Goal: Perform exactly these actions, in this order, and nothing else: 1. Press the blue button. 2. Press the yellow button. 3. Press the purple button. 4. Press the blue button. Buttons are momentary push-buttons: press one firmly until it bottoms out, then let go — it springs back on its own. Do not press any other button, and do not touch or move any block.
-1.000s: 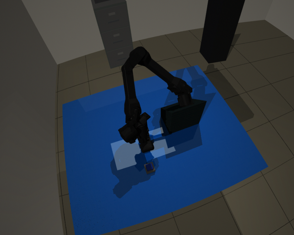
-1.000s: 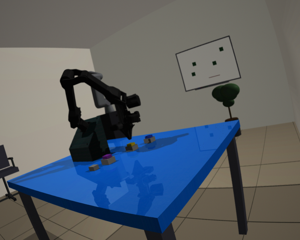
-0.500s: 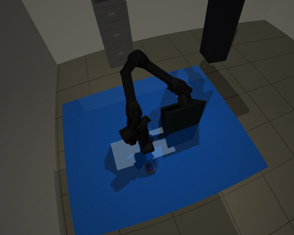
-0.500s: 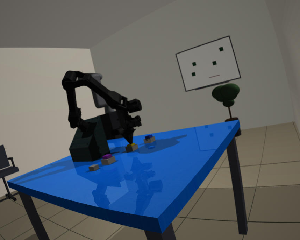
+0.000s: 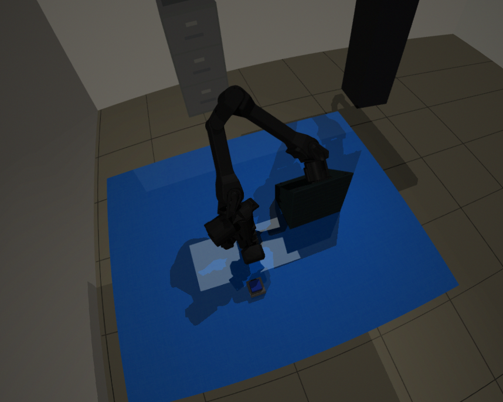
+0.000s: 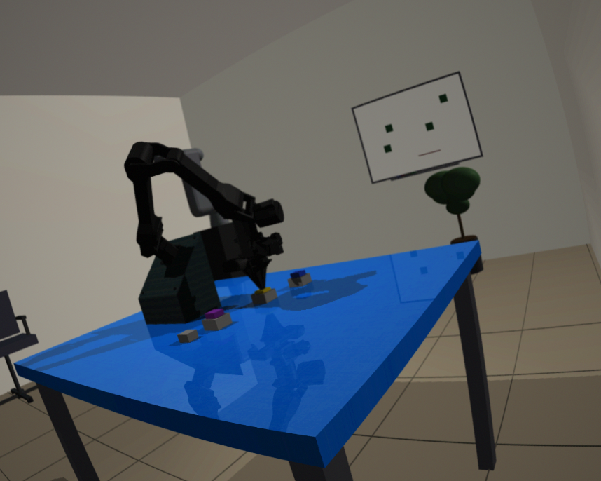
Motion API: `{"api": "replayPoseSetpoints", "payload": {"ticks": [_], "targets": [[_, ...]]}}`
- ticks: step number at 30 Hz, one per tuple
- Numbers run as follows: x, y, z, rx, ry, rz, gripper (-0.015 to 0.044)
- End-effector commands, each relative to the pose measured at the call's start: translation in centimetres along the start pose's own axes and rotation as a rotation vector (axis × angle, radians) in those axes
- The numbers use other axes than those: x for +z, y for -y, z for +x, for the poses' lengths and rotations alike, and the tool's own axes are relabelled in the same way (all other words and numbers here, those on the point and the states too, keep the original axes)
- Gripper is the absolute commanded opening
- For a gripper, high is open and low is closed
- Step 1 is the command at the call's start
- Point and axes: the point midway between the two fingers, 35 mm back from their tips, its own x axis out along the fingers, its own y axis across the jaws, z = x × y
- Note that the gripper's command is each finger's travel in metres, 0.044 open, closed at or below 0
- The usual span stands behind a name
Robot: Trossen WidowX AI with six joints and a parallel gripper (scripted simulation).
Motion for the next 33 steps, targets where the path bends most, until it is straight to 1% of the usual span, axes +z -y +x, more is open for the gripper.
{"api": "replayPoseSetpoints", "payload": {"ticks": [1, 5, 8, 13, 14, 17, 18, 22, 24, 28, 33], "targets": [[-0.1, 0.0, 0.1, -0.005, -0.002, -0.009, 0.0020], [0.0, 0.0, -0.2, 0.000, 0.000, -0.001, 0.0020], [-0.1, 0.0, -2.9, -0.003, -0.002, -0.008, 0.0020], [0.0, -0.1, -3.4, -0.003, -0.002, -0.009, 0.0020], [0.0, -0.1, -4.2, -0.001, -0.001, -0.009, 0.0020], [0.0, -0.2, -8.3, 0.001, -0.001, -0.009, 0.0020], [0.0, -0.1, -9.1, 0.000, -0.002, -0.008, 0.0020], [0.1, 0.1, -9.4, 0.001, -0.002, -0.009, 0.0020], [0.9, 2.2, -9.5, 0.011, -0.002, -0.011, 0.0020], [2.2, 9.0, -9.6, 0.021, 0.001, -0.013, 0.0020], [1.4, 17.7, -9.5, -0.004, -0.001, -0.010, 0.0020]]}}
